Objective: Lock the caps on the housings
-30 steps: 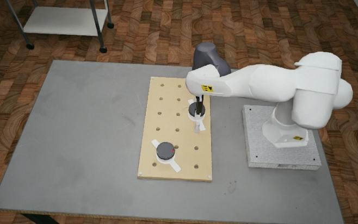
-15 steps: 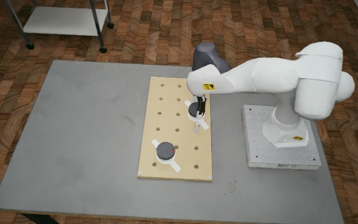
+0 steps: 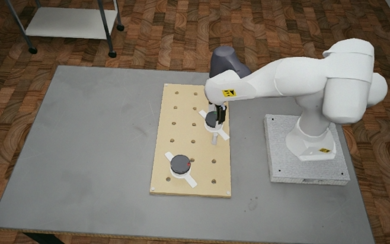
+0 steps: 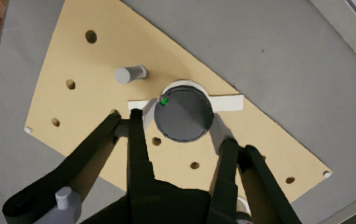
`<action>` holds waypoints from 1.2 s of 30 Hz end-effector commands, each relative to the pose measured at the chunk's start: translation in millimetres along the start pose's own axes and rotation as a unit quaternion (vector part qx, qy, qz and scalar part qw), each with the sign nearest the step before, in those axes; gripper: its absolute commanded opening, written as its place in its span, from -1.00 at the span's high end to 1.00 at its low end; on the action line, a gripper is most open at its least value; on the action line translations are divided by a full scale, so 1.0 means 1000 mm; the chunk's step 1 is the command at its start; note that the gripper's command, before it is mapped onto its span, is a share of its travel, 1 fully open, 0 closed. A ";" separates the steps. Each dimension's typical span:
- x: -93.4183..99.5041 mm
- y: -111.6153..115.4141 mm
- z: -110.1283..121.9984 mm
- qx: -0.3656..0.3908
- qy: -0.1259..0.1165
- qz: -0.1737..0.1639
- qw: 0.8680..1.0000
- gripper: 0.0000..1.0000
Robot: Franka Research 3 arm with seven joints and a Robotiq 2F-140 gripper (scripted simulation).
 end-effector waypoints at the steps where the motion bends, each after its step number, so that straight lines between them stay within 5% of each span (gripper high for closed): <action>1: -0.001 -0.002 0.000 0.062 0.000 0.000 0.998 0.80; 15: -0.001 -0.002 0.000 0.187 0.000 0.000 0.982 0.80; 36: -0.001 0.000 0.000 0.192 0.000 0.000 0.981 0.80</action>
Point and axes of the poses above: the point where the finger pads meet when closed, its own x axis back along the fingers, its own z axis across the jaws, y = z × x, the point moved 2 cm from there along x, back along the fingers, and after that the axes turned 9 degrees about -x, right-handed, at the moved point
